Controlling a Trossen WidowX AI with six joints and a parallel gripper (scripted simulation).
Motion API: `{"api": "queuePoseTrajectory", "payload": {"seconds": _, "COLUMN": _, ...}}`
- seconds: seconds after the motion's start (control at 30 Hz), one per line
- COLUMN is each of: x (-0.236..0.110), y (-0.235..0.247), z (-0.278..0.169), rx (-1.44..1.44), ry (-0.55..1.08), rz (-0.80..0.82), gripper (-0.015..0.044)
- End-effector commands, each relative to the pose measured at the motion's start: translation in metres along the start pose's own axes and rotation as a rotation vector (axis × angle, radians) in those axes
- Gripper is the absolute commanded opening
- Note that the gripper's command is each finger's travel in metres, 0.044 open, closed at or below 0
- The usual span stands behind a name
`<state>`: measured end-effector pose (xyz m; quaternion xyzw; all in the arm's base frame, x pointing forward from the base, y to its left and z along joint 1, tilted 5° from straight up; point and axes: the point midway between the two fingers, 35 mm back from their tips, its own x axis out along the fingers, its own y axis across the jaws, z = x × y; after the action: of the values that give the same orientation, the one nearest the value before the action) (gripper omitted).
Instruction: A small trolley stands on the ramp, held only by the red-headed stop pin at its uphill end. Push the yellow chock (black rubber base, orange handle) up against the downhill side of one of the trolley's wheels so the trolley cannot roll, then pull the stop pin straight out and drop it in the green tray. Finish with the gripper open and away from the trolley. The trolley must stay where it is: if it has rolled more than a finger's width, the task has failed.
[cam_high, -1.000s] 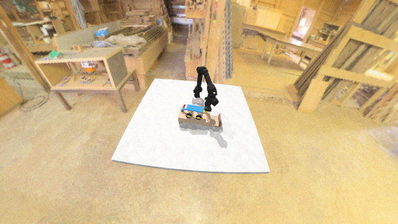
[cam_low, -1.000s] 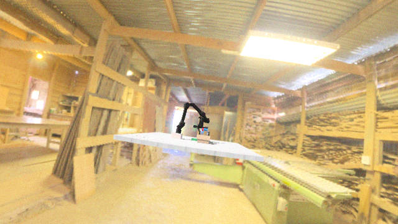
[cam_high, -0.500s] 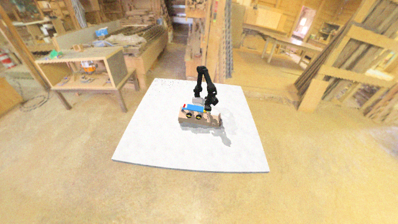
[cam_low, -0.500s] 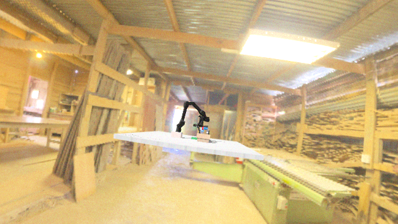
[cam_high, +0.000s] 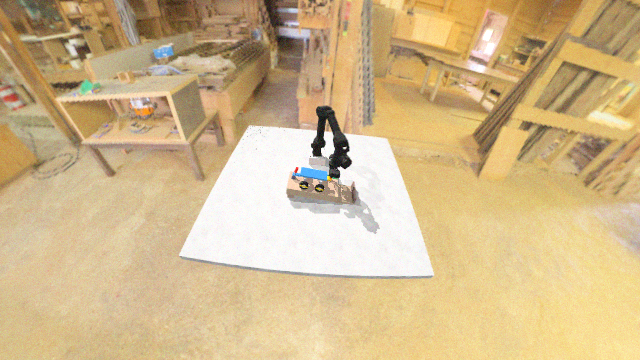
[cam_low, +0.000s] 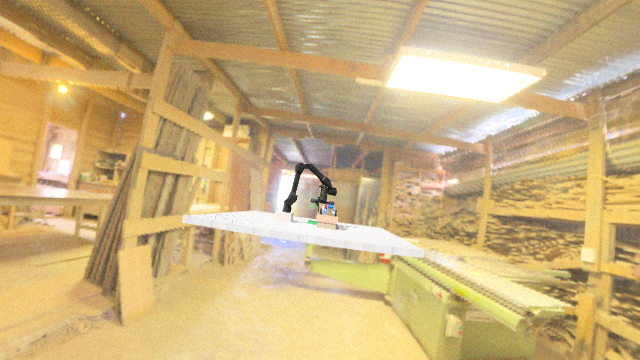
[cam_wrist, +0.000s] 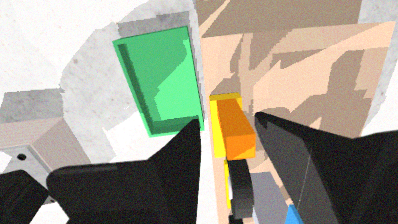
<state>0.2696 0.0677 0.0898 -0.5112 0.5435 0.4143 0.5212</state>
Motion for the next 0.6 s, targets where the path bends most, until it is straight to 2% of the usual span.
{"api": "queuePoseTrajectory", "payload": {"seconds": 0.0, "x": -0.017, "y": 0.0, "z": 0.0, "rx": 0.006, "ry": 0.002, "rz": -0.016, "gripper": 0.019}}
{"api": "queuePoseTrajectory", "payload": {"seconds": 0.53, "x": -0.054, "y": -0.001, "z": 0.001, "rx": 0.006, "ry": 0.002, "rz": -0.016, "gripper": 0.019}}
{"api": "queuePoseTrajectory", "payload": {"seconds": 0.57, "x": -0.044, "y": 0.0, "z": 0.001, "rx": 0.002, "ry": 0.003, "rz": -0.006, "gripper": 0.0216}}
